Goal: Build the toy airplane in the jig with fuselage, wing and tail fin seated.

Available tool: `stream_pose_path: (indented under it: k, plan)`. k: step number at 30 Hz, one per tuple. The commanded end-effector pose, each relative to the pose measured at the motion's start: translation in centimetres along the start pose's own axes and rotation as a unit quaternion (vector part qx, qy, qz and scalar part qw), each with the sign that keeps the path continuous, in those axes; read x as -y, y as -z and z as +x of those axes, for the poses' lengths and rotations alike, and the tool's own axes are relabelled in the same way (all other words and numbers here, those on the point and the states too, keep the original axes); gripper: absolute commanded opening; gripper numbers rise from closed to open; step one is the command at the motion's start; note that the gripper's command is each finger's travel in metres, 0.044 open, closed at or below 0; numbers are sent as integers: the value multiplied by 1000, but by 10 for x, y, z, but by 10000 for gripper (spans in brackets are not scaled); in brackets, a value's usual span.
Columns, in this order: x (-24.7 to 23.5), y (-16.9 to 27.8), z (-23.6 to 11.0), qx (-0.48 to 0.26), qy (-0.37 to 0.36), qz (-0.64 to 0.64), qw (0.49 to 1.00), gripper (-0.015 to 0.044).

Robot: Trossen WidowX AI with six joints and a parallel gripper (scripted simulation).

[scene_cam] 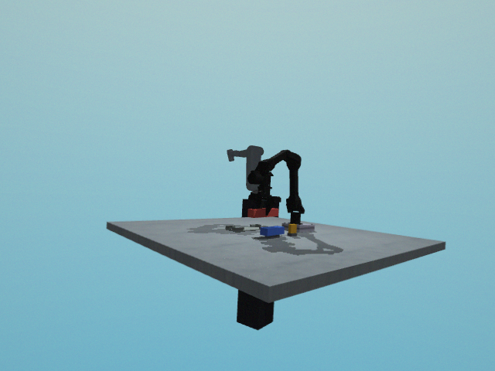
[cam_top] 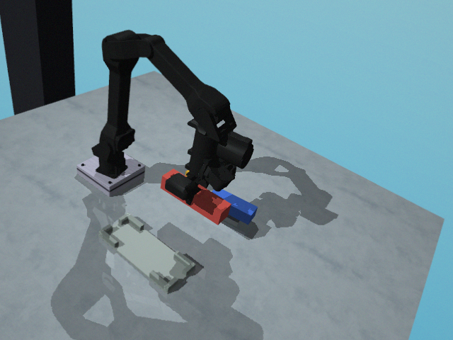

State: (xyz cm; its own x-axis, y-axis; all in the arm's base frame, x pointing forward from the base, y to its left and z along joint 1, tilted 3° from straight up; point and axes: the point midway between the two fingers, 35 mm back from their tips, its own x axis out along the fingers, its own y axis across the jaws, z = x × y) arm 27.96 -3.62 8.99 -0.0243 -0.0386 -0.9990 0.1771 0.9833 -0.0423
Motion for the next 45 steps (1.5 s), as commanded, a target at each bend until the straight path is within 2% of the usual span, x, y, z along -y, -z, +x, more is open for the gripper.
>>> stream_pose_path:
  k: [1,13,45]
  plan:
    - [-1,1,-15,7,-3,-5,1000,0]
    - [0,7,-41,4,-5,-10,1000,0]
    - [88,7,2,5,-6,-2,1000,0]
